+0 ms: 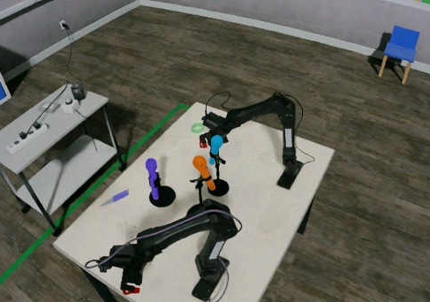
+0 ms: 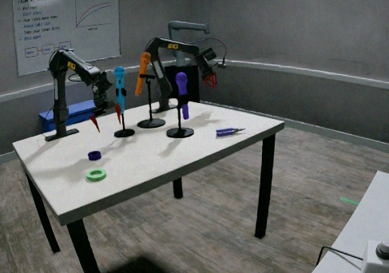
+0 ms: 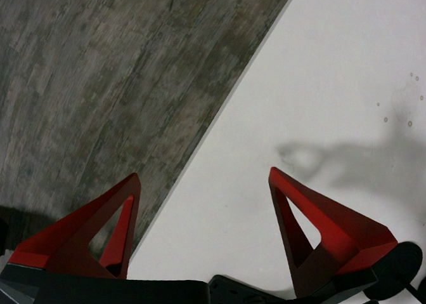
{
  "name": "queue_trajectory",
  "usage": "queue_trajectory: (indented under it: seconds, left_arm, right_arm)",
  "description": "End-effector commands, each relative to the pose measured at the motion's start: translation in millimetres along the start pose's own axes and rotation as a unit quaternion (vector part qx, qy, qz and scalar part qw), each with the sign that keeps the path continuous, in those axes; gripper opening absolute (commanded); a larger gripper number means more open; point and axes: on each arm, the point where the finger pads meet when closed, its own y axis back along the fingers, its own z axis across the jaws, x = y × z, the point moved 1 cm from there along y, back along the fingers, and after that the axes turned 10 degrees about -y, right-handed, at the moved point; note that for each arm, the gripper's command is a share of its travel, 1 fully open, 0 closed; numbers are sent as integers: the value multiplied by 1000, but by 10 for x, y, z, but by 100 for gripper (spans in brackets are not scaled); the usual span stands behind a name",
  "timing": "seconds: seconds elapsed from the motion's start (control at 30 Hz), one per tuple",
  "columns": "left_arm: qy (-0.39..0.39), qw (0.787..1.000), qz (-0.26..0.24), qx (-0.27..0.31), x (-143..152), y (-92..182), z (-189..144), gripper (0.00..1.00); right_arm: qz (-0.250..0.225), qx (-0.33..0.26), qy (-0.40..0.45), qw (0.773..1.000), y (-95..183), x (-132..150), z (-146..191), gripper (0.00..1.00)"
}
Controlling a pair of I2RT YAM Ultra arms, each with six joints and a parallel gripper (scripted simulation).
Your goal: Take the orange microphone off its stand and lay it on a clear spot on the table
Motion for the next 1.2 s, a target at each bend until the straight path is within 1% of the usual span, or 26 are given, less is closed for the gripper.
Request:
queue_trajectory:
  seconds: [0.0, 0.03, 0.1, 0.23, 0.3, 0.43, 0.5, 0.57, 0.6, 0.67, 0.83, 0.93, 0.97, 1.0, 1.07, 1.1, 1.17]
  left_arm:
    - [-6, 998, -67, -13, -334, 210, 28, 100]
    - [-7, 997, -75, -15, -379, 220, 25, 100]
    - [-14, 995, -95, -31, -495, 254, 32, 100]
    - [-32, 986, -163, -36, -850, 396, -115, 100]
    - [-41, 978, -202, -33, -1060, 476, -237, 100]
    - [-58, 960, -272, -22, -1389, 689, -521, 100]
    - [-58, 960, -272, -22, -1389, 689, -521, 100]
    - [-69, 951, -302, -16, -1526, 789, -670, 100]
    - [-71, 938, -338, -14, -1597, 1027, -732, 100]
    - [-80, 922, -378, 1, -1732, 1228, -904, 100]
    - [-89, 889, -447, 40, -1951, 1554, -1310, 100]
    - [-90, 863, -493, 65, -2038, 1851, -1533, 100]
    - [-86, 844, -524, 73, -2031, 2124, -1560, 100]
    - [-85, 835, -538, 83, -2052, 2226, -1630, 100]
    - [-85, 835, -538, 83, -2052, 2226, -1630, 100]
    - [-88, 831, -541, 93, -2078, 2219, -1728, 100]
    - [-86, 813, -565, 110, -2098, 2402, -1853, 100]
  right_arm:
    - [-44, -53, -14, 997, 251, -343, 246, 100]
    - [-40, -59, -6, 997, 250, -323, 255, 100]
    - [-35, -54, 11, 998, 195, -258, 120, 100]
    - [-69, -100, 40, 992, 411, -511, 218, 100]
    - [-93, -127, 58, 986, 563, -665, 259, 100]
    - [-138, -166, 93, 972, 838, -906, 274, 100]
    - [-138, -166, 93, 972, 838, -906, 274, 100]
    - [-160, -181, 108, 964, 971, -999, 267, 100]
    - [-174, -189, 115, 960, 1059, -1065, 266, 100]
    - [-207, -203, 128, 948, 1253, -1208, 258, 100]
    - [-284, -229, 164, 917, 1712, -1476, 211, 100]
    - [-330, -239, 186, 894, 1994, -1603, 166, 100]
    - [-345, -242, 194, 886, 2087, -1640, 148, 100]
    - [-361, -243, 202, 877, 2183, -1675, 129, 100]
    - [-361, -243, 202, 877, 2183, -1675, 129, 100]
    - [-373, -242, 210, 871, 2249, -1700, 106, 100]
    - [-401, -243, 224, 854, 2438, -1740, 60, 100]
